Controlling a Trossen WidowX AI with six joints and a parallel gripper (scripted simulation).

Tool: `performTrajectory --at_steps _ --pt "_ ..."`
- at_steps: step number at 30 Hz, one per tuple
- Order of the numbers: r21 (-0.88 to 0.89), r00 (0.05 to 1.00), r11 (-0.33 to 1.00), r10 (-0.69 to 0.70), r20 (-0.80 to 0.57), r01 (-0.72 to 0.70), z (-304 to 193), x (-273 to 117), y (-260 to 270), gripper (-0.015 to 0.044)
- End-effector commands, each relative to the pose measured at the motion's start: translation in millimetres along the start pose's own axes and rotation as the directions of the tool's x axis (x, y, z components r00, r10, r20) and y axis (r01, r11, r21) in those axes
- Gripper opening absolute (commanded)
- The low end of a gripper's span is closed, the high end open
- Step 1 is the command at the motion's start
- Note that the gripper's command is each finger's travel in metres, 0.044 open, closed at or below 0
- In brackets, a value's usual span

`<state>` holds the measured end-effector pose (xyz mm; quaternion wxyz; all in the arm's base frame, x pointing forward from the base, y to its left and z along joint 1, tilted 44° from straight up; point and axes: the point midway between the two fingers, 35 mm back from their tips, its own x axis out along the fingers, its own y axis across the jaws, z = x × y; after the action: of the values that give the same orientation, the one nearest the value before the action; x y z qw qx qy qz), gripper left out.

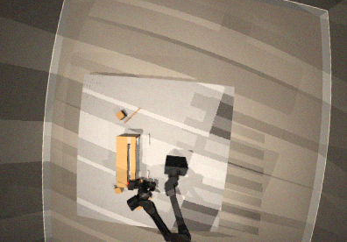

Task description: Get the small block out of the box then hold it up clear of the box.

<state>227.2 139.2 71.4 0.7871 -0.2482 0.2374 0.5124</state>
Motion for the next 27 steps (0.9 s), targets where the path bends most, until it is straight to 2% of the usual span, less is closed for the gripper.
performTrajectory --at_steps 1,13,27 --pt "0.137 1.000 0.991 0.001 0.007 -0.002 0 -3 -1 0.0000" --pt "0.570 1.000 0.821 0.010 0.022 -0.021 -2 -10 -4 0.0000" --pt "0.915 0.999 0.400 0.015 0.042 -0.045 -5 -19 -7 0.0000"
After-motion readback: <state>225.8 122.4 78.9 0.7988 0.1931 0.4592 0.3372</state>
